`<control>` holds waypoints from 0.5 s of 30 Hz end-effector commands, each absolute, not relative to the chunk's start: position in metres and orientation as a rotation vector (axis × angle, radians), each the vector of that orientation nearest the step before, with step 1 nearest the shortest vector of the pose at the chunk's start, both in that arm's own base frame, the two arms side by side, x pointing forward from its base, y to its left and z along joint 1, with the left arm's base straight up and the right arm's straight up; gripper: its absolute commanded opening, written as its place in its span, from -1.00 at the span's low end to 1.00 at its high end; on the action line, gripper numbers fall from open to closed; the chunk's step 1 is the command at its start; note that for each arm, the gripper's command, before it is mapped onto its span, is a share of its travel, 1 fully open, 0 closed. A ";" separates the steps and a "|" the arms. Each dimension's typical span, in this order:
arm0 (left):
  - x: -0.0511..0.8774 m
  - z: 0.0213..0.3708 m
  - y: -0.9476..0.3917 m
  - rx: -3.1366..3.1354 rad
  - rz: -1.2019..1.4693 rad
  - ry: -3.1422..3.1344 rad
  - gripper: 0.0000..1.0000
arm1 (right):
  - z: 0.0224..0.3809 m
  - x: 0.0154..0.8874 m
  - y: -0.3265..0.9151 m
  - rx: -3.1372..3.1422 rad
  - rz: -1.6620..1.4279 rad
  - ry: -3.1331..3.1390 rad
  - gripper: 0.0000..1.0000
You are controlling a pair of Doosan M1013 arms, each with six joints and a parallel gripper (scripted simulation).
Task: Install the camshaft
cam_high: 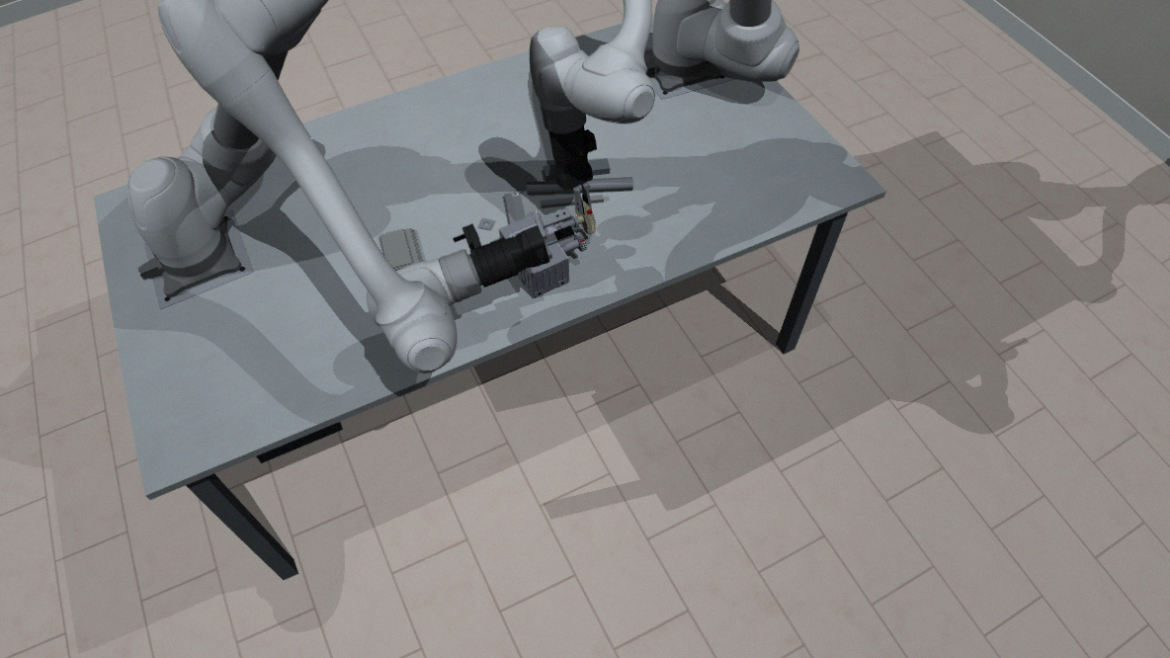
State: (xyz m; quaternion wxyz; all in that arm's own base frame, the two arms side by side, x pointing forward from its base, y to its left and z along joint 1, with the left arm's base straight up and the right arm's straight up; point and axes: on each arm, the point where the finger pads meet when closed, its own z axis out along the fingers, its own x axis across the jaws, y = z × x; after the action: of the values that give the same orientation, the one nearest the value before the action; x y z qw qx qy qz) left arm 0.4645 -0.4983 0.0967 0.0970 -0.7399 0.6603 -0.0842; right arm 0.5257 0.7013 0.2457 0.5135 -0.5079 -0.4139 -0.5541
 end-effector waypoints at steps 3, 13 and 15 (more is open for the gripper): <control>0.465 0.096 -0.503 -2.200 -0.248 1.948 -0.42 | 0.247 0.526 0.701 -1.219 -1.334 -0.995 1.00; 0.465 0.096 -0.508 -2.200 -0.248 1.948 -0.42 | 0.247 0.526 0.701 -1.219 -1.334 -0.995 1.00; 0.465 0.096 -0.509 -2.200 -0.248 1.948 -0.42 | 0.247 0.526 0.701 -1.219 -1.334 -0.995 1.00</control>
State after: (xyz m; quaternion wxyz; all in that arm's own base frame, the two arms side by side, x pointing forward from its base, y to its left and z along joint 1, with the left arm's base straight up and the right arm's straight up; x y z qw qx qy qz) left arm 0.4651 -0.5045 0.0969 0.0970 -0.7399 0.6604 -0.0842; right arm 0.5257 0.7013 0.2457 0.5135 -0.5079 -0.4139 -0.5541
